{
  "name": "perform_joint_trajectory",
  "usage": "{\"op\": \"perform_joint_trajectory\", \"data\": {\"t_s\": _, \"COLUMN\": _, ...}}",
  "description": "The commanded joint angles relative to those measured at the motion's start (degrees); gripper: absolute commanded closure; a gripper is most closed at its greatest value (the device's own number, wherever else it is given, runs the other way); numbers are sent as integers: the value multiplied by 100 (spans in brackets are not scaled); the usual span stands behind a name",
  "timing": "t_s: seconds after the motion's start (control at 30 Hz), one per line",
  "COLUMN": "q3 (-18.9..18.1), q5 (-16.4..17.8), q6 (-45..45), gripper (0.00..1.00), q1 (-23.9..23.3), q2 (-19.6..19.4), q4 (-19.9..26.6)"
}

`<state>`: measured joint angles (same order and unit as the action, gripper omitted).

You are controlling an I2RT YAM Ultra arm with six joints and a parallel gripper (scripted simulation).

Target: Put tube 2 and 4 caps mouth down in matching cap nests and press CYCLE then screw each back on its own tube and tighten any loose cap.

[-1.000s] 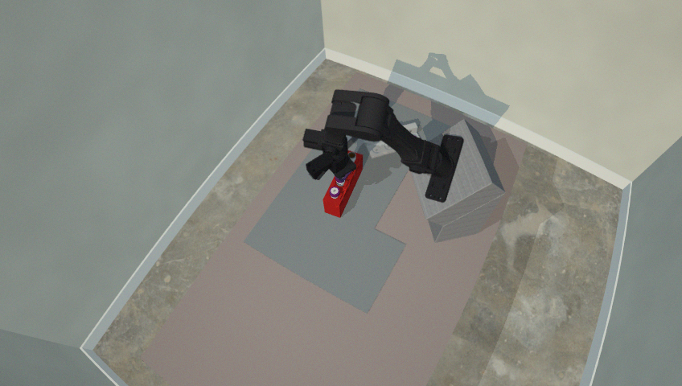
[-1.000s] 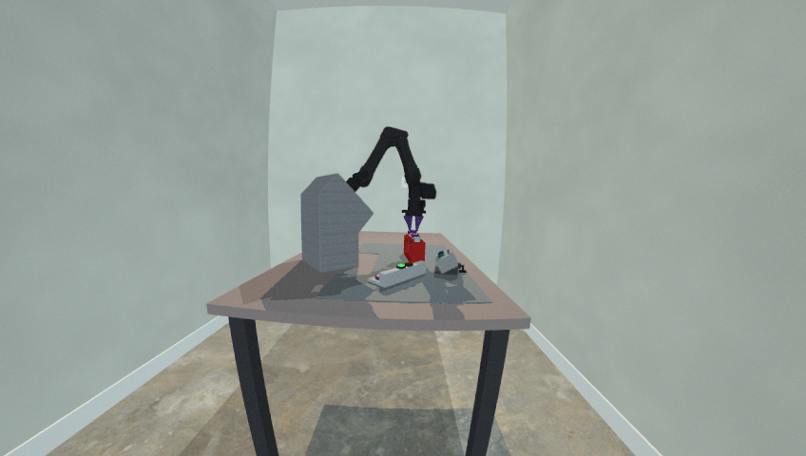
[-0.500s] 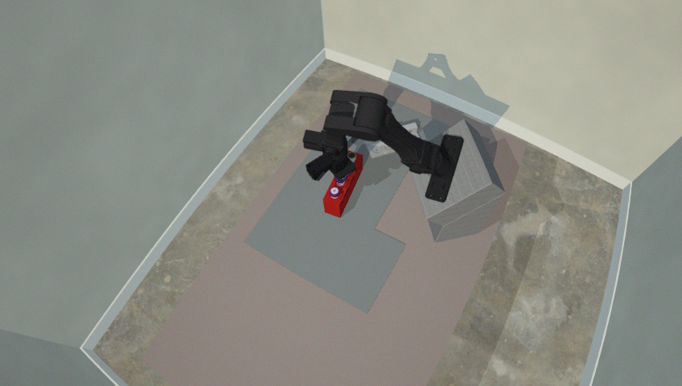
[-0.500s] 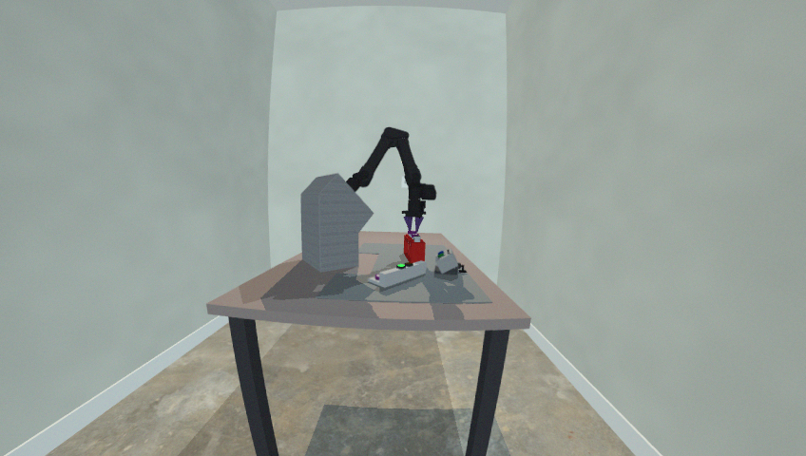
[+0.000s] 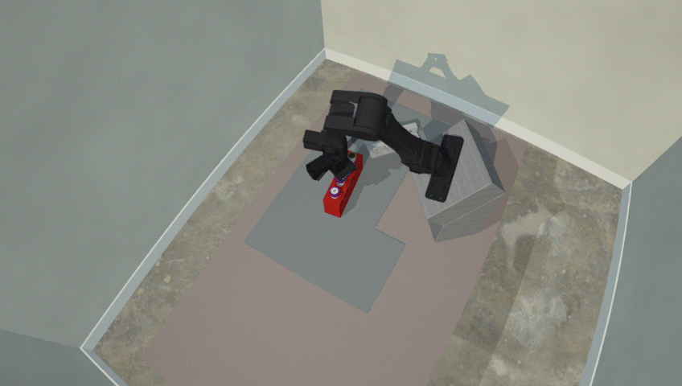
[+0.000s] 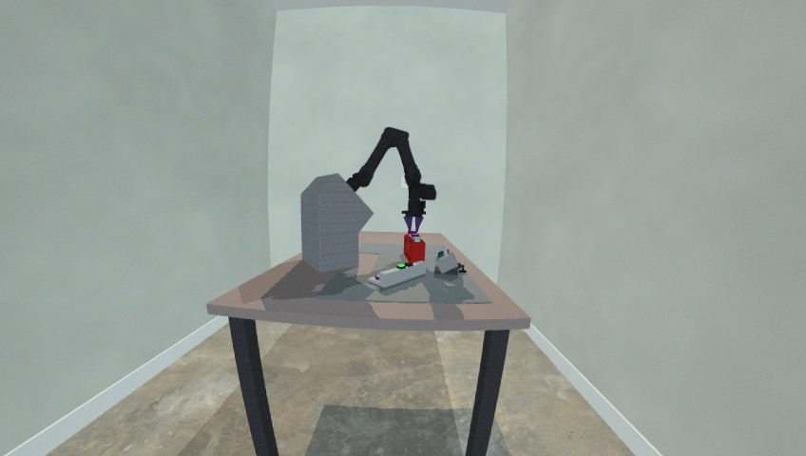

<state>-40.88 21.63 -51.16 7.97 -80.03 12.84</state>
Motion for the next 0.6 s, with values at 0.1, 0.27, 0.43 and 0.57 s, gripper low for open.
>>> {"op": "perform_joint_trajectory", "data": {"t_s": 0.1, "q3": 51, "q5": -5, "q6": 1, "gripper": 100, "q1": -6, "q2": 16, "q4": -100}}
{"op": "perform_joint_trajectory", "data": {"t_s": 0.27, "q3": 63, "q5": -4, "q6": 1, "gripper": 100, "q1": -6, "q2": 19, "q4": -109}}
{"op": "perform_joint_trajectory", "data": {"t_s": 0.43, "q3": 75, "q5": -4, "q6": 0, "gripper": 100, "q1": -7, "q2": 22, "q4": -117}}
{"op": "perform_joint_trajectory", "data": {"t_s": 0.57, "q3": 79, "q5": -3, "q6": -1, "gripper": 100, "q1": -8, "q2": 25, "q4": -119}}
